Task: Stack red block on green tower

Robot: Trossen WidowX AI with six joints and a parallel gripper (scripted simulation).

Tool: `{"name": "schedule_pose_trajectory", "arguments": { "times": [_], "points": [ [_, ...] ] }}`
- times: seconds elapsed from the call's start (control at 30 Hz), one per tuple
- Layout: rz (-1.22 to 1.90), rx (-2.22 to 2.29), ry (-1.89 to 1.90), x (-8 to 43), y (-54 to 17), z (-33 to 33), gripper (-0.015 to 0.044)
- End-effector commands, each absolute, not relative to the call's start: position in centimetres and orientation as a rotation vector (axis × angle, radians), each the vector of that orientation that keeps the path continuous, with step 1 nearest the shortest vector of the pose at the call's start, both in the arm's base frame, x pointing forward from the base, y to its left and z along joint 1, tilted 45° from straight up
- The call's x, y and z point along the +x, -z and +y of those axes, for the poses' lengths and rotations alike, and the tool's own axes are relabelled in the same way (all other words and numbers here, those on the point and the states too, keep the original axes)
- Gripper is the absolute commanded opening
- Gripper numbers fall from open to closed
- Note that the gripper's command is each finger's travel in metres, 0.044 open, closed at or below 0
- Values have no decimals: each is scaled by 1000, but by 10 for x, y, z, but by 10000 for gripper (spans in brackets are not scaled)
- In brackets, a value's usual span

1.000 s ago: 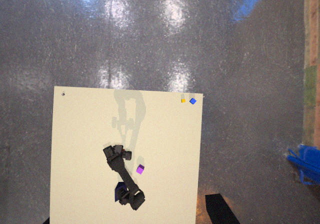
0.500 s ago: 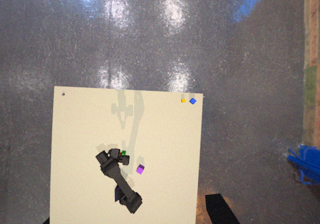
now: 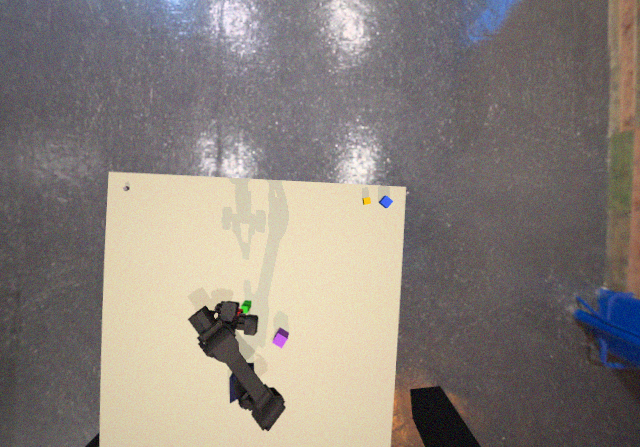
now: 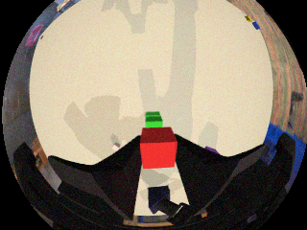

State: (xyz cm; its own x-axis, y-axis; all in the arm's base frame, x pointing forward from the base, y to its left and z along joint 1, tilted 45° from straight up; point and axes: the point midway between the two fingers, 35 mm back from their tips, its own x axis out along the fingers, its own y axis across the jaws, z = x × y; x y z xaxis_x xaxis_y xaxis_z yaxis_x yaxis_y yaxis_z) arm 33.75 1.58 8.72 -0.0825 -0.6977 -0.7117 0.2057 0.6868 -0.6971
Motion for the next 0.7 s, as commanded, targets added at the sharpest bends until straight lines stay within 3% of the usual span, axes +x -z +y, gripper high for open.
{"name": "schedule_pose_trajectory", "arguments": {
  "times": [0.0,0.67],
  "points": [
    [1470,-420,788,324,-87,20,0],
    [1469,-420,789,318,-53,-12,0]
  ]
}}
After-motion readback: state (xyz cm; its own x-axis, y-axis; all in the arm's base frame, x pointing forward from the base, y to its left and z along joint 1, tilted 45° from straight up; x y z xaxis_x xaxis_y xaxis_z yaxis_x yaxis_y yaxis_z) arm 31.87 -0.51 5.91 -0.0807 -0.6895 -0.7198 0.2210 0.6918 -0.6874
